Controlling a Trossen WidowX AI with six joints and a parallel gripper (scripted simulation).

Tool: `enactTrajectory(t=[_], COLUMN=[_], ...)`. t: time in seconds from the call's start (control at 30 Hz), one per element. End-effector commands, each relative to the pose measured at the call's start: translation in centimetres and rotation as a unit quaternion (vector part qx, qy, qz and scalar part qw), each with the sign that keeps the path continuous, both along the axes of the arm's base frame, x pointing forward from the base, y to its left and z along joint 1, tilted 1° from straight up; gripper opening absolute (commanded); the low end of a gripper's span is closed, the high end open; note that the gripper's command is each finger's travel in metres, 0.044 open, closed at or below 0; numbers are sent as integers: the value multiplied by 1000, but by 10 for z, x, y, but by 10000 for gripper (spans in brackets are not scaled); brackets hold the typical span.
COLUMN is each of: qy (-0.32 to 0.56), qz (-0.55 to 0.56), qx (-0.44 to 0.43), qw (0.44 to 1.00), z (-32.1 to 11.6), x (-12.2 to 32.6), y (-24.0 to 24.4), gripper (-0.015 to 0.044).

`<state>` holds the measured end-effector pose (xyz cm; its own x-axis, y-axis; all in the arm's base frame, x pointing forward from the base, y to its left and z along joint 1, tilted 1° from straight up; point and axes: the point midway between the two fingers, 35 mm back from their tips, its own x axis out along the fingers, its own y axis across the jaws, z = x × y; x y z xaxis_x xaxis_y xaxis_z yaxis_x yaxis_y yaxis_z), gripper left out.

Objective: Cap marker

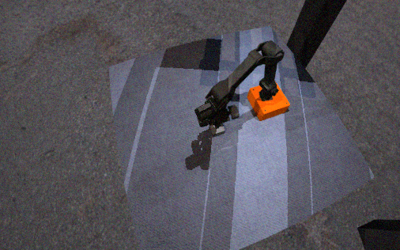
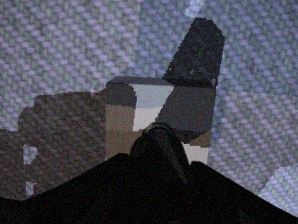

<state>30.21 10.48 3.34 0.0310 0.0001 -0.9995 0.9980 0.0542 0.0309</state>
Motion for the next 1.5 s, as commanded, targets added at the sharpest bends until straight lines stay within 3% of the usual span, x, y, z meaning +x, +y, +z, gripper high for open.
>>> enactTrajectory(t=[0.0, 0.37, 0.93, 1.03, 1.17, 1.3, 1.37, 1.47], qy=[1, 1, 1, 1, 1, 1, 1, 1], qz=[-2, -2, 0, 0, 0, 0, 31, 167], qx=[0, 0, 0, 0, 0, 0, -1, -5], qw=[1000, 1000, 1000, 1000, 1000, 1000, 1000, 986], z=[-7, -11, -10, 2, 62, 65, 64, 63], x=[-1, -1, -1, 0, -2, -3, -3, -3], y=[0, 0, 0, 0, 0, 0, 0, 0], gripper=[0, 0, 440, 440, 440, 440, 387, 309])
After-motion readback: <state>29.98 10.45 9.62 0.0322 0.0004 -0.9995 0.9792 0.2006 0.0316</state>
